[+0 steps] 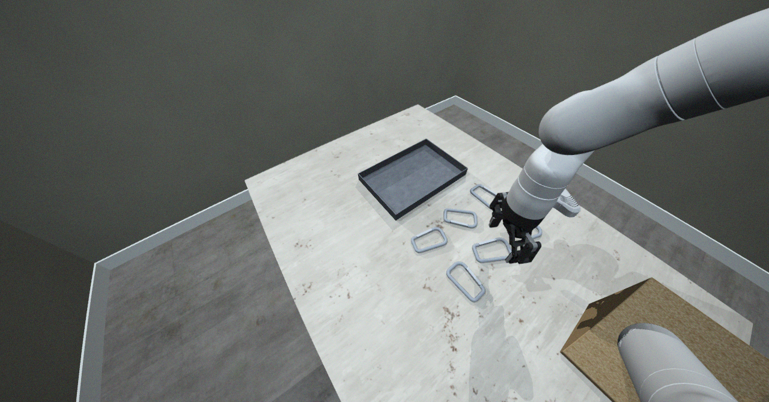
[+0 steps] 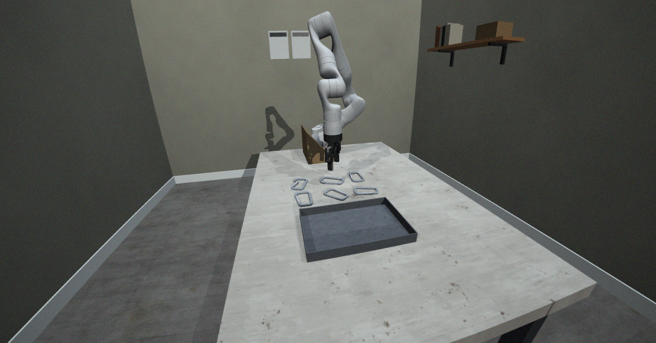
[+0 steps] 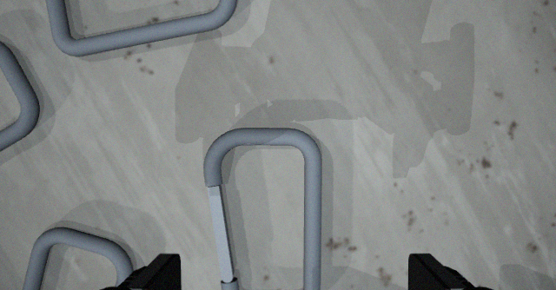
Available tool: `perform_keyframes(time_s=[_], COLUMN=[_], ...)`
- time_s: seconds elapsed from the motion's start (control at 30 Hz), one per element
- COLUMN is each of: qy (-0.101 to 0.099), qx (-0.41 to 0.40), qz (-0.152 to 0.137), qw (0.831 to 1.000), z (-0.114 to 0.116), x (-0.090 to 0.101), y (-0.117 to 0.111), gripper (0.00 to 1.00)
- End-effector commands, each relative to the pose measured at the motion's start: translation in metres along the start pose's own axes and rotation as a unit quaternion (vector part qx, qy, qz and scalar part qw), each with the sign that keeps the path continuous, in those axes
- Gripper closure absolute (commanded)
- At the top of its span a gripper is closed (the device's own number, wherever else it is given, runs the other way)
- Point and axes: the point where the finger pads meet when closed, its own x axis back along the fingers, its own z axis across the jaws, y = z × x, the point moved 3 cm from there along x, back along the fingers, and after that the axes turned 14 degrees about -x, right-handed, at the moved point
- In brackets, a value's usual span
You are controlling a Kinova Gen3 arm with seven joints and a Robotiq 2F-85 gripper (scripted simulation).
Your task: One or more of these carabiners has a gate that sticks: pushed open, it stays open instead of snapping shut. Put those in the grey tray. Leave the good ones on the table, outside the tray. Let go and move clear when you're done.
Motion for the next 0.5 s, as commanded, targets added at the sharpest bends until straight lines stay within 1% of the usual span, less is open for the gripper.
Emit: perform_keyframes(time_s=[0.0,0.17,0.2,0.47], qy=[-0.018,-0.018,-0.011,-0.011], qx=[-0.01,-0.01,-0.005,-0.005], qz=[-0.007,-0.007,-0.004,-0.004], qw=[1.0,1.0,1.0,1.0], z=[-0.0122,-0.0122,-0.0081,-0.0081], x=[0.024,0.024,0.0177,0.0177], y=[-0.0028,-0.0028,-0.0009,-0.0009], gripper=[0.0,0.0,0.0,0.0])
